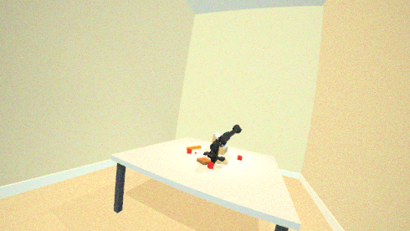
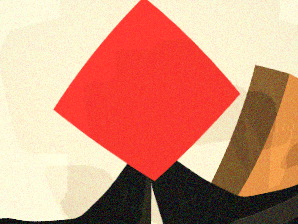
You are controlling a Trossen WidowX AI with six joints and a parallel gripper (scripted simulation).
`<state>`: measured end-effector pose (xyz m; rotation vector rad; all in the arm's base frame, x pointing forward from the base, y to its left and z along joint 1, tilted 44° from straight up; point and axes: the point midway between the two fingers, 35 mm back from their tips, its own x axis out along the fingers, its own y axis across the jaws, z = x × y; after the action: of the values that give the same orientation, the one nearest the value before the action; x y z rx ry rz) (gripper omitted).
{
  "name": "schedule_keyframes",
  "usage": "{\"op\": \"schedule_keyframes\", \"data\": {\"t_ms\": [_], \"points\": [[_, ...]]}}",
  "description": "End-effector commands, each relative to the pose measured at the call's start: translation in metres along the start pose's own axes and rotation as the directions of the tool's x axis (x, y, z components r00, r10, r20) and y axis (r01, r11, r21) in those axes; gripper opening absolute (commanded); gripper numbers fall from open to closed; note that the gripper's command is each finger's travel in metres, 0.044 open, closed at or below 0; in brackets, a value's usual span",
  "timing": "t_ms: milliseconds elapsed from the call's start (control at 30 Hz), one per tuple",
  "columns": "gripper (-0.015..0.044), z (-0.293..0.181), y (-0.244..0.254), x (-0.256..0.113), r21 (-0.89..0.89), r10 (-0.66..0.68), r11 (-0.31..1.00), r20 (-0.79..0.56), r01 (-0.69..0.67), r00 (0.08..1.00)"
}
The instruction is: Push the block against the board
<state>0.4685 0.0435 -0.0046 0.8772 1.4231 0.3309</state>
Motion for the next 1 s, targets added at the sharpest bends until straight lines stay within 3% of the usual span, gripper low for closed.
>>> {"op": "schedule_keyframes", "data": {"t_ms": [0,967], "points": [[0.0000,0.005,-0.002,0.001,-0.002,-0.001,1.000,-0.002,0.001,1.000],[0.0000,0.020,-0.007,0.001,-0.002,-0.001,1.000,-0.001,0.001,1.000]]}}
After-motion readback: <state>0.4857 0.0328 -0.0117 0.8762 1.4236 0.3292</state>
